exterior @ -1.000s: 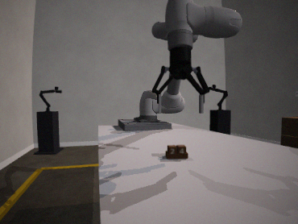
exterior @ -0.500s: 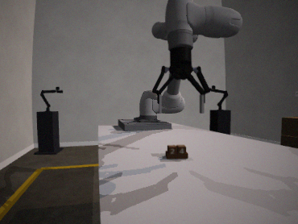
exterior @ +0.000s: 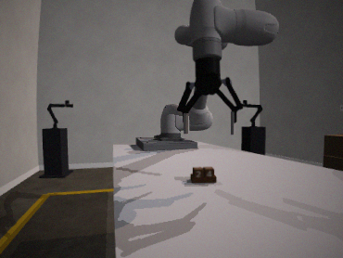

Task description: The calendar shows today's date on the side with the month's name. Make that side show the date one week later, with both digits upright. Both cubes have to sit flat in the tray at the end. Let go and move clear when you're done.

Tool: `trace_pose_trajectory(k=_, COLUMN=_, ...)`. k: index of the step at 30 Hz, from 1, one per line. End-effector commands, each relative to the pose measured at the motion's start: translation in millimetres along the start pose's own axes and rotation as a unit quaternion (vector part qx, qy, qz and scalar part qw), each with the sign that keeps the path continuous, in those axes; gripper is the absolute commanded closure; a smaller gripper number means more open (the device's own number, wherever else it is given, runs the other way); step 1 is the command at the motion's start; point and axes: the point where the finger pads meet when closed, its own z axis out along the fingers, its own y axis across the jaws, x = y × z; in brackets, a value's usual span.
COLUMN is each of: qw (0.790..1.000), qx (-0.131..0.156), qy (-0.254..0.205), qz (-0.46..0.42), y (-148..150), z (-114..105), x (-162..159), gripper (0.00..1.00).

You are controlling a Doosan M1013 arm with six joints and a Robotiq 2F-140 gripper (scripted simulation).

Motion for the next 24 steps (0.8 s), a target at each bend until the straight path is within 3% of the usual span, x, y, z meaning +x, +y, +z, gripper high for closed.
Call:
trace_pose_trajectory(k=1, qw=0.996, qx=-0.003, qy=0.002, qz=0.087, y=0, z=3, x=0, gripper=0.0)
trace_pose_trajectory(k=7, qw=0.982, qx=-0.002, qy=0.002, qz=0.191, y=0, z=8, x=0, gripper=0.0)
trace_pose_trajectory(k=11, qw=0.959, qx=-0.002, qy=0.002, qz=0.283, y=0, z=12, x=0, gripper=0.0)
trace_pose_trajectory(k=14, qw=0.957, qx=-0.002, qy=0.002, qz=0.289, y=0, z=12, x=0, gripper=0.0)
trace_pose_trajectory(k=16, qw=0.933, qx=-0.002, qy=0.003, qz=0.361, y=0, z=15, x=1, gripper=0.0)
trace_pose_trajectory(k=24, qw=0.871, qx=-0.001, qy=0.003, qz=0.492, y=0, z=21, x=1, gripper=0.0)
